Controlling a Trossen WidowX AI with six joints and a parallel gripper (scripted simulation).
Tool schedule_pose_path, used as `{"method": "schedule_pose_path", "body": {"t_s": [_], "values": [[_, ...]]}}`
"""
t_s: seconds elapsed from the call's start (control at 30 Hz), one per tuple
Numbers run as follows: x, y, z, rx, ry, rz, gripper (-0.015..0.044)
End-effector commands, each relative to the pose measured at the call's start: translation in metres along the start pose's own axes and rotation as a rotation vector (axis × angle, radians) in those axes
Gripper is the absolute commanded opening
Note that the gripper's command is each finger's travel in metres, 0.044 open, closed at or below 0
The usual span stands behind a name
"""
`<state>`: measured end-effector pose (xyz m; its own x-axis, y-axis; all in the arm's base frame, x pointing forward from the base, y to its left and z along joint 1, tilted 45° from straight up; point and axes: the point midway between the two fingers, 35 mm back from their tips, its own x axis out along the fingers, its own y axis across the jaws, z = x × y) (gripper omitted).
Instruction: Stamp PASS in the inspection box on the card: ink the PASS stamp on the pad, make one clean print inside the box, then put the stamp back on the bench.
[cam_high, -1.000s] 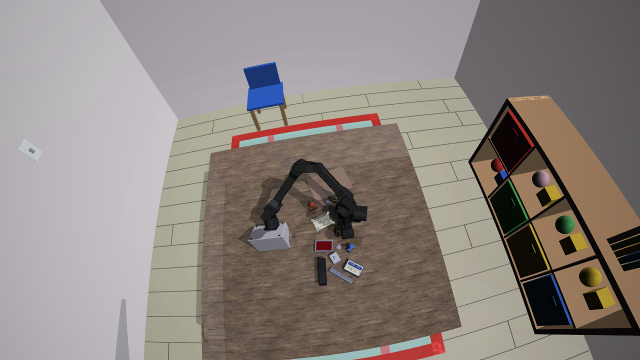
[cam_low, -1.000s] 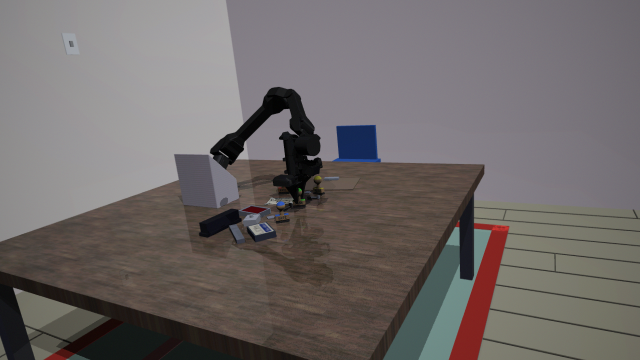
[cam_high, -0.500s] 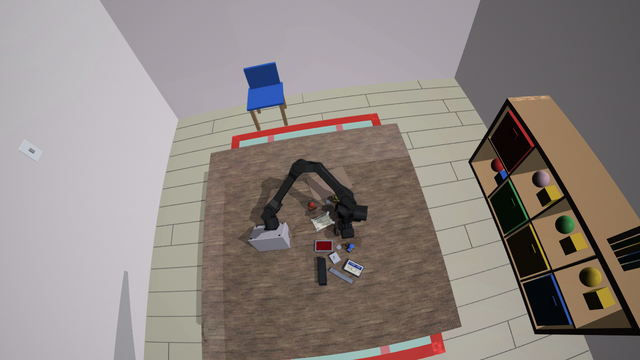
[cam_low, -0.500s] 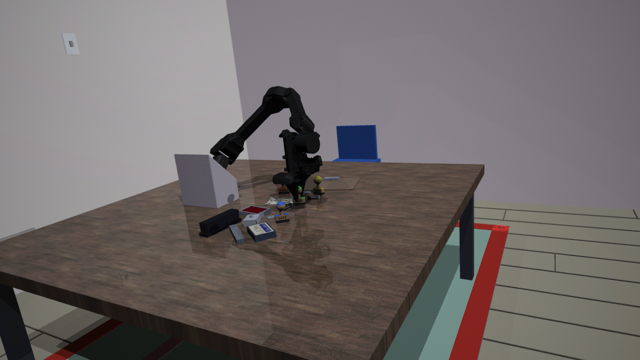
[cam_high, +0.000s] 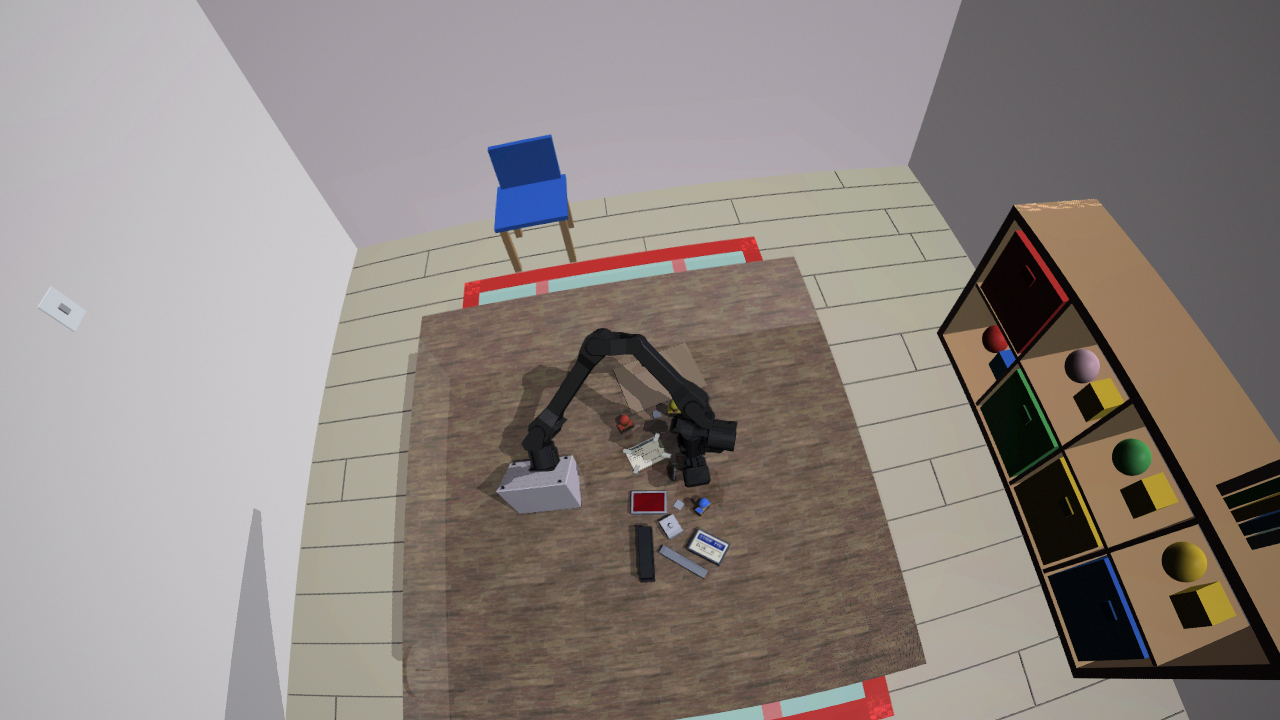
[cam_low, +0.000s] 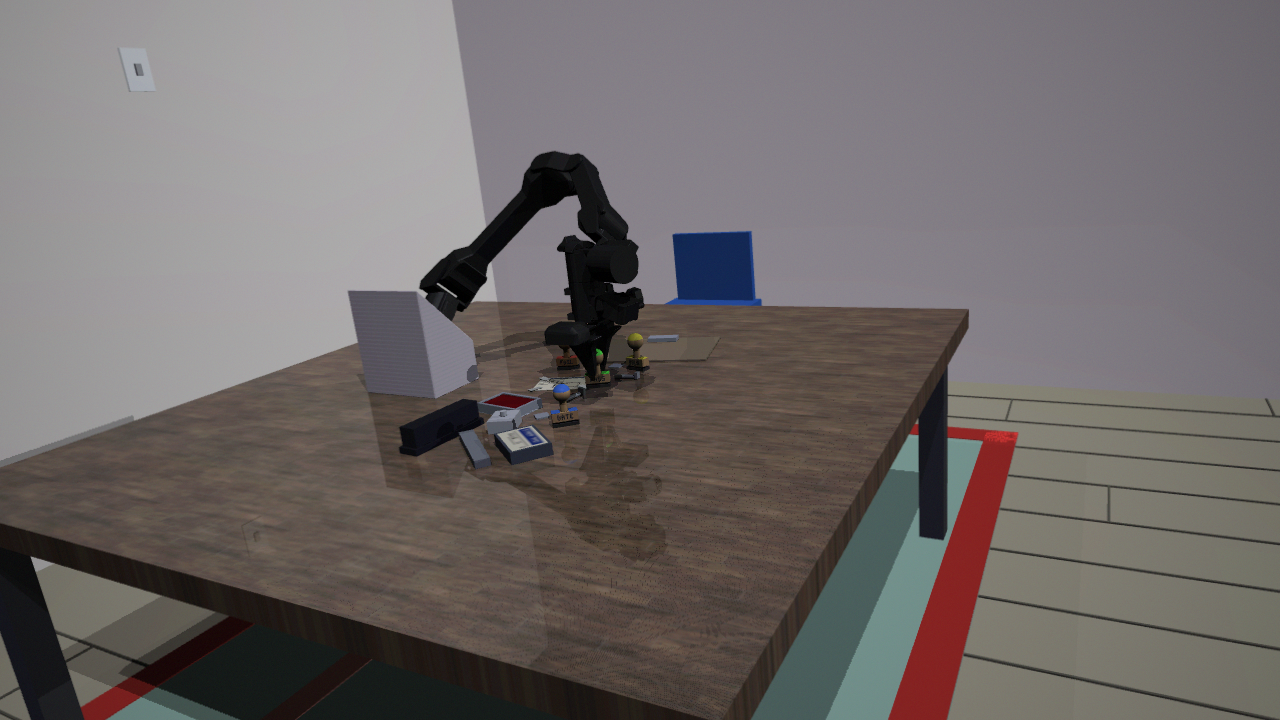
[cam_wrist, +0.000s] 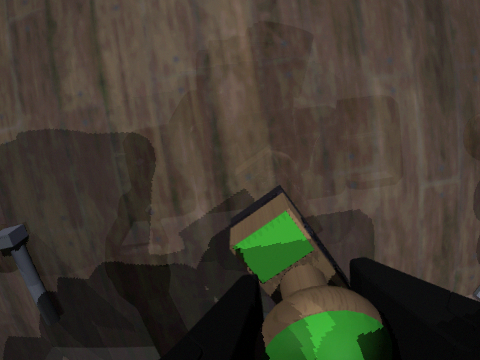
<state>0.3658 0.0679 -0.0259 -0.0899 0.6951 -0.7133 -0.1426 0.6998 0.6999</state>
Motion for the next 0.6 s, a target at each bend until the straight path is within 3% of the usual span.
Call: {"method": "schedule_pose_path", "body": {"t_s": [0.0,0.57], "values": [[-0.0026,-0.0006,0.0000,-0.006,0.002,-0.007,0.0000],[-0.0110,-0.0008,0.0000,-0.006,0.001,-0.009,0.0000]]}}
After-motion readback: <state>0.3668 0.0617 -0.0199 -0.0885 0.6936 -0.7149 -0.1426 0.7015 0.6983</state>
